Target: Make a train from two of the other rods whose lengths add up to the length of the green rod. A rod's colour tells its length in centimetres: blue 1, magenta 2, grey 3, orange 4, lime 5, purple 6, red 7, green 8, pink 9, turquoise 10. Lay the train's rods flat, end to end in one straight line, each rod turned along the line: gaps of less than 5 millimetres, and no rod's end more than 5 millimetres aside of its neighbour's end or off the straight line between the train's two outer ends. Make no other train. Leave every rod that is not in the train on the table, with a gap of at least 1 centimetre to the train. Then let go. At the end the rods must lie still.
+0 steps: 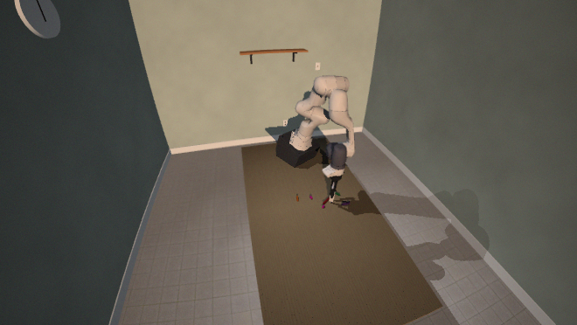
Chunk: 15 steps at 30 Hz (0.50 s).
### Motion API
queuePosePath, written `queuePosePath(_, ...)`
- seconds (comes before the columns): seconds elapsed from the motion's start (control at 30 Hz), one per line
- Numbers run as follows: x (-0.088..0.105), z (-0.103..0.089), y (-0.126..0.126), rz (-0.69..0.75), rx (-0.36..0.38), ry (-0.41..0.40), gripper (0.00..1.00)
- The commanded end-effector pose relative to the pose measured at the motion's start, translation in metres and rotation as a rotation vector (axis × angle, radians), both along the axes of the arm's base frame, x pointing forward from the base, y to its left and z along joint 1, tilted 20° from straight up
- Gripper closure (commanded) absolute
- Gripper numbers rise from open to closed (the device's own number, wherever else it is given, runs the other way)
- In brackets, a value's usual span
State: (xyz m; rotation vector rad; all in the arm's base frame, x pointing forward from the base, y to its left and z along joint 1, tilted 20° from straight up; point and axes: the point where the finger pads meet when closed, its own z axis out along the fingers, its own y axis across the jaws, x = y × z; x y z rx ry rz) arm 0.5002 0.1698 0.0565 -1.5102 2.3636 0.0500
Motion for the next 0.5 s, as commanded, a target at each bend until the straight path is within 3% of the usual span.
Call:
queuePosePath(0.0, 0.0020, 0.0009, 0.0005, -0.006, 0.002, -0.003, 0.85)
queuePosePath(0.47, 0.0041, 0.0016, 0.0010, -0.006, 0.002, -0.003, 0.85)
